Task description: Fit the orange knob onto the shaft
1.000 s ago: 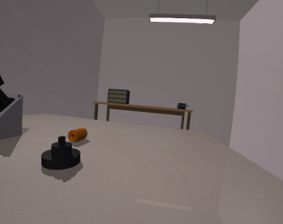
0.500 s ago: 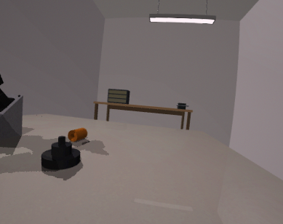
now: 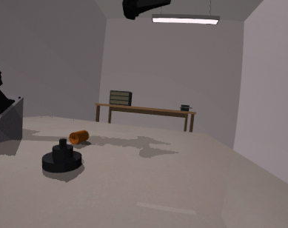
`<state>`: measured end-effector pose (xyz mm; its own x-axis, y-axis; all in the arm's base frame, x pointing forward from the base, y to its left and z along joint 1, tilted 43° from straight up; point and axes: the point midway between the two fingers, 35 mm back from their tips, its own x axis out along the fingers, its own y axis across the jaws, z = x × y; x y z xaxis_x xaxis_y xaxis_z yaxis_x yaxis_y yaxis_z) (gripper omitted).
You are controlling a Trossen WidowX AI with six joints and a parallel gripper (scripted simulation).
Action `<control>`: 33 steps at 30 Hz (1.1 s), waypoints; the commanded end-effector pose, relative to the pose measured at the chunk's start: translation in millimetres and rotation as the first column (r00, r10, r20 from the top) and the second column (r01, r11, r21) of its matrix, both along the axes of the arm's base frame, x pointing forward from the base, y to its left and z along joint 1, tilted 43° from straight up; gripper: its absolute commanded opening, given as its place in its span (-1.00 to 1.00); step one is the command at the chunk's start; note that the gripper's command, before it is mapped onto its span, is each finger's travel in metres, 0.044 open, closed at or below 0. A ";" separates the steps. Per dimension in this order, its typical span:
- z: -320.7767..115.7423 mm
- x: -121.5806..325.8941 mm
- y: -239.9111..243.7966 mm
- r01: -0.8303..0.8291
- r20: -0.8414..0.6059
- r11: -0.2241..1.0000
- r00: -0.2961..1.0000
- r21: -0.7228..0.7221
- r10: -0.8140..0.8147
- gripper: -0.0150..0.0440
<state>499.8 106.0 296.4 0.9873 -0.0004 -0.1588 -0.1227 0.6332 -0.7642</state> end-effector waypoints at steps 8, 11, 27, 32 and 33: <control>-201.6 -40.4 36.9 -0.042 -0.578 0.975 0.810 -0.220 -0.095 1.00; -252.5 -71.2 37.6 -0.086 -0.703 0.947 0.691 -0.311 -0.168 1.00; -362.6 -246.8 -18.4 -0.546 -0.672 0.510 0.139 -0.664 -0.727 1.00; -368.6 -246.3 -23.5 -0.546 -0.672 0.510 0.139 -0.665 -0.727 1.00; -375.1 -245.9 -29.4 -0.546 -0.672 0.510 0.139 -0.665 -0.727 1.00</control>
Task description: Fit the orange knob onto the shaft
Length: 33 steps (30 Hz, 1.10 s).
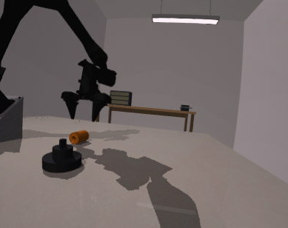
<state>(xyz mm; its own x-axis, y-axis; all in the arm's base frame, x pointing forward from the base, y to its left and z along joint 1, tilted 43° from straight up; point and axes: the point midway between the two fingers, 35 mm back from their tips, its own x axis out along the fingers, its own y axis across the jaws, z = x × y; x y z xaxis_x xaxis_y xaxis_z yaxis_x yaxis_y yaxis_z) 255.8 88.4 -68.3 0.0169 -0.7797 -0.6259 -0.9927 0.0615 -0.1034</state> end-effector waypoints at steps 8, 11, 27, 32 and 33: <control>-17.9 -1.4 -18.6 0.001 -0.015 1.000 1.000 -0.019 -0.002 1.00; -21.7 -1.0 -21.8 0.001 -0.015 1.000 1.000 -0.019 -0.002 1.00; -41.2 0.3 -39.3 0.001 -0.015 1.000 1.000 -0.020 -0.002 1.00; -47.1 0.3 -44.8 0.001 -0.015 1.000 1.000 -0.021 -0.002 1.00; -48.2 0.3 -45.9 0.001 -0.015 1.000 1.000 -0.021 -0.002 1.00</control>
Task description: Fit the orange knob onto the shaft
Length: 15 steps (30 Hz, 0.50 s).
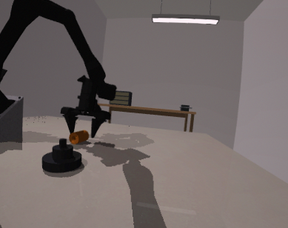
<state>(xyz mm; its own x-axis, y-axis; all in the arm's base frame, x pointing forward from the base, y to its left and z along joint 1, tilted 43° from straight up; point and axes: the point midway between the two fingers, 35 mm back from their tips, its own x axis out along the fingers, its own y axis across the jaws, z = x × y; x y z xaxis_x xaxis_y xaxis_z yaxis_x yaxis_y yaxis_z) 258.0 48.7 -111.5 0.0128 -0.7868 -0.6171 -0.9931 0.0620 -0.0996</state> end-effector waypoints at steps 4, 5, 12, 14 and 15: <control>-6.6 -2.0 -7.8 0.000 -0.010 1.000 1.000 -0.010 0.000 0.91; -6.6 -2.0 -7.8 0.000 -0.010 1.000 1.000 -0.010 0.000 0.82; -6.6 -2.0 -7.8 0.000 -0.010 1.000 1.000 -0.010 0.000 0.32; -6.6 -2.0 -7.8 0.000 -0.010 1.000 1.000 -0.010 0.000 0.32; -6.6 -2.0 -7.8 0.000 -0.010 1.000 1.000 -0.010 0.000 0.32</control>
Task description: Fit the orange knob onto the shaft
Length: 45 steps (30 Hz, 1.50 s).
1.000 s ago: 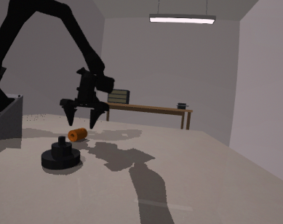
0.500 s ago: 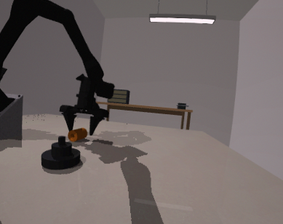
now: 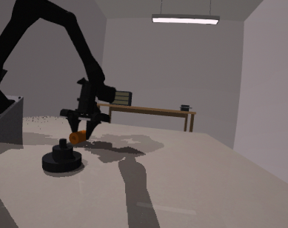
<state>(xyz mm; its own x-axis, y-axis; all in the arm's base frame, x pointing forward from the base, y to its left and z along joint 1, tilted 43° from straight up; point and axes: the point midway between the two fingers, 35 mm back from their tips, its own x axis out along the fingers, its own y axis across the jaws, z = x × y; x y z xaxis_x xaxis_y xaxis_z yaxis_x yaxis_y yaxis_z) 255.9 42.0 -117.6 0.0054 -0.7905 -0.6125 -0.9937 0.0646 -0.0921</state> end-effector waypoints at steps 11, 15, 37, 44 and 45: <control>-0.5 0.1 -1.1 -0.003 -0.002 1.000 1.000 -0.004 0.003 0.16; -0.5 0.1 -1.1 -0.003 -0.002 1.000 1.000 -0.004 0.003 0.11; 22.1 -2.3 -6.1 -0.036 0.026 0.937 0.999 0.349 0.029 0.11; 29.0 -3.2 -9.9 -0.049 0.036 0.888 0.999 0.458 0.036 0.11; 30.0 -3.3 -10.5 -0.050 0.038 0.880 0.999 0.473 0.037 0.11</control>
